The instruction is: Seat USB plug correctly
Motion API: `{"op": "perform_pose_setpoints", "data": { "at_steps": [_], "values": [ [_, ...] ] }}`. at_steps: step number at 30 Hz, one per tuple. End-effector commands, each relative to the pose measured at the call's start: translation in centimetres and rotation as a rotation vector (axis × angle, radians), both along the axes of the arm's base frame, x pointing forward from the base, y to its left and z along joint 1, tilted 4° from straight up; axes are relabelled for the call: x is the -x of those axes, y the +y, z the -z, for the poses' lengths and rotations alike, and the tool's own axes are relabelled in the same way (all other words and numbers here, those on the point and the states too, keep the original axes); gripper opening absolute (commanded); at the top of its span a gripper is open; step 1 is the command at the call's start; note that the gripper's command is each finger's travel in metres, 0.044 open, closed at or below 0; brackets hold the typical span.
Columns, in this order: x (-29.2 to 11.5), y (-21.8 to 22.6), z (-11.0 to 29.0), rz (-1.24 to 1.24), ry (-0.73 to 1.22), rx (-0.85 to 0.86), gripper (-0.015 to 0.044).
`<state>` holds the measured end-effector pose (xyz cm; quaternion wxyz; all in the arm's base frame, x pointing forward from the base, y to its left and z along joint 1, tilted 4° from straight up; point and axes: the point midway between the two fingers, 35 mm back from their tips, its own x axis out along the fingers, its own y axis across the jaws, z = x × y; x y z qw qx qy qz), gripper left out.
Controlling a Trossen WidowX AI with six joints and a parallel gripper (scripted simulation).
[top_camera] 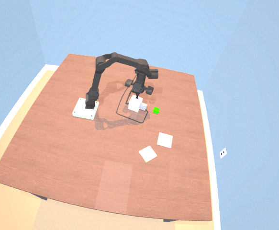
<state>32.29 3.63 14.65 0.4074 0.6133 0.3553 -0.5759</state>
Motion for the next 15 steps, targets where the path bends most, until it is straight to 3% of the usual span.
{"op": "perform_pose_setpoints", "data": {
  "at_steps": [1, 5, 9, 15],
  "values": [
    [-0.03, -0.05, 0.19, 0.006, 0.001, 0.002, 0.0000],
    [-0.03, -0.05, 0.19, 0.006, 0.001, 0.002, 0.0000],
    [0.00, 0.00, 0.00, 0.000, 0.000, 0.000, 0.0095],
    [0.00, 0.00, 0.00, 0.000, 0.000, 0.000, 0.0095]
  ]
}}
